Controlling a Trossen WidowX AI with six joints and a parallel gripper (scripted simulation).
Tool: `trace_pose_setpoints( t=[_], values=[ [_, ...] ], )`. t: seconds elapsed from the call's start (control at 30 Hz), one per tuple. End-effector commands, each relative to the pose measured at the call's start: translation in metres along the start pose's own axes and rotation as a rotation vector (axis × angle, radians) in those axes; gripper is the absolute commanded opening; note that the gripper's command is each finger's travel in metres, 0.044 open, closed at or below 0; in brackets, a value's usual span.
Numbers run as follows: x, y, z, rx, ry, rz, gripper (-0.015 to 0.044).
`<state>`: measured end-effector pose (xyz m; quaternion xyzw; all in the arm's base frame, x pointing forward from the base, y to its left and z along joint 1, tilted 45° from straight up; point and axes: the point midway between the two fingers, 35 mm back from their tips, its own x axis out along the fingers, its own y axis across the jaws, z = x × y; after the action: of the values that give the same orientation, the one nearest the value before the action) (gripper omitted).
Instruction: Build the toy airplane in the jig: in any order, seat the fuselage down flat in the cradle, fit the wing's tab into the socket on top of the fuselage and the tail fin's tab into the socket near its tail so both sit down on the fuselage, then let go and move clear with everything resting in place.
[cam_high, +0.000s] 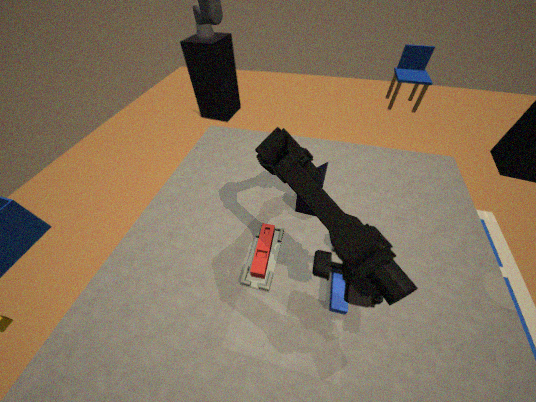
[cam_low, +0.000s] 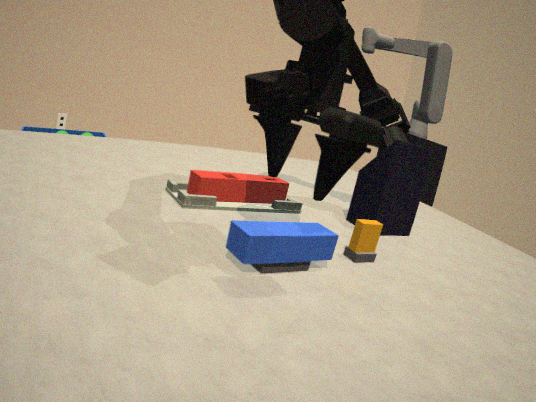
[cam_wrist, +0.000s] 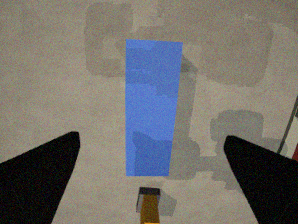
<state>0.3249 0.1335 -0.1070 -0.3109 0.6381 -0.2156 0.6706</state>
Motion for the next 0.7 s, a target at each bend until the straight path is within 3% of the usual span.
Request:
trace_pose_setpoints(
  t=[0.0, 0.67],
  values=[
    [0.019, -0.001, -0.006, -0.013, 0.018, -0.014, 0.044],
    [0.051, -0.001, -0.006, -0.013, 0.018, -0.015, 0.044]
  ],
)
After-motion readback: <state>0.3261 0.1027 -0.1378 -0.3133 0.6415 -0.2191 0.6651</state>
